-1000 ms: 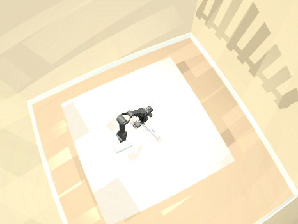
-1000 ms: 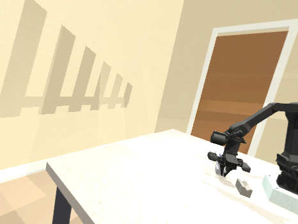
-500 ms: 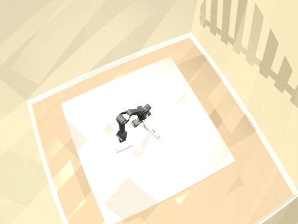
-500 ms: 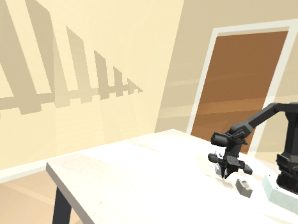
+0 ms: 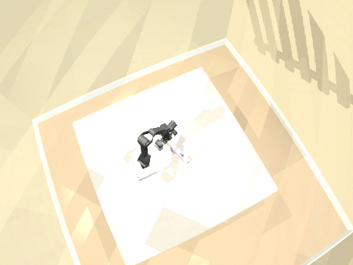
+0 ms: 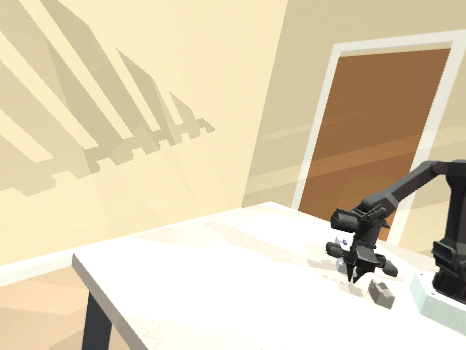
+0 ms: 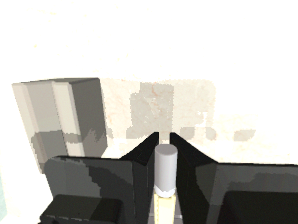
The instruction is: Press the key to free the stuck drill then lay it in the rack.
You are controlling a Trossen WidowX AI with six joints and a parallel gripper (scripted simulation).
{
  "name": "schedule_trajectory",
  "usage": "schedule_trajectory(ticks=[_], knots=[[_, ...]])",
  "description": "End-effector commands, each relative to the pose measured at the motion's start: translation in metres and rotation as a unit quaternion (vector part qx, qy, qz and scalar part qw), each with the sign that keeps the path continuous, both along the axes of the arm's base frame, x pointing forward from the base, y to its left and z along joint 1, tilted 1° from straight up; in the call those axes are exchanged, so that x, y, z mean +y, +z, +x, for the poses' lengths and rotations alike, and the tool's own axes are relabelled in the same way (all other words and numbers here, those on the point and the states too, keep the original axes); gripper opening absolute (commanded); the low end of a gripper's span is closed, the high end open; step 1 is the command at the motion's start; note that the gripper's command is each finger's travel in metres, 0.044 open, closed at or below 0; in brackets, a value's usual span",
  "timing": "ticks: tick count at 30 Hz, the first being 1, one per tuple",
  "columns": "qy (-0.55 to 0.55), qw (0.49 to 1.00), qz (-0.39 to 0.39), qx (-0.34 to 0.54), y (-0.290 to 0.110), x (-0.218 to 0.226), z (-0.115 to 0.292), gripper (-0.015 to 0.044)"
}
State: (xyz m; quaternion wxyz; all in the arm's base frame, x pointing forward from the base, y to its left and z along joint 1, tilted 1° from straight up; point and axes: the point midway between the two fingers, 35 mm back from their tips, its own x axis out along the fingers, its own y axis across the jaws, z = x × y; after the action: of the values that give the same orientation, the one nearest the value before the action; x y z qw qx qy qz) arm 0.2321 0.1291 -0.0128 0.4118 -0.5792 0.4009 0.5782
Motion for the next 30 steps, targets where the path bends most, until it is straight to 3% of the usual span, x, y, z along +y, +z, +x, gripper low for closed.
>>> schedule_trajectory(ticks=[1,15,30], knots=[[-0.001,1.000,0.000,0.000,0.000,-0.001,0.001,0.0079],[-0.001,1.000,0.001,0.000,-0.001,-0.005,0.002,0.0440],[-0.001,1.000,0.001,0.000,-0.004,-0.012,0.005,0.0440]])
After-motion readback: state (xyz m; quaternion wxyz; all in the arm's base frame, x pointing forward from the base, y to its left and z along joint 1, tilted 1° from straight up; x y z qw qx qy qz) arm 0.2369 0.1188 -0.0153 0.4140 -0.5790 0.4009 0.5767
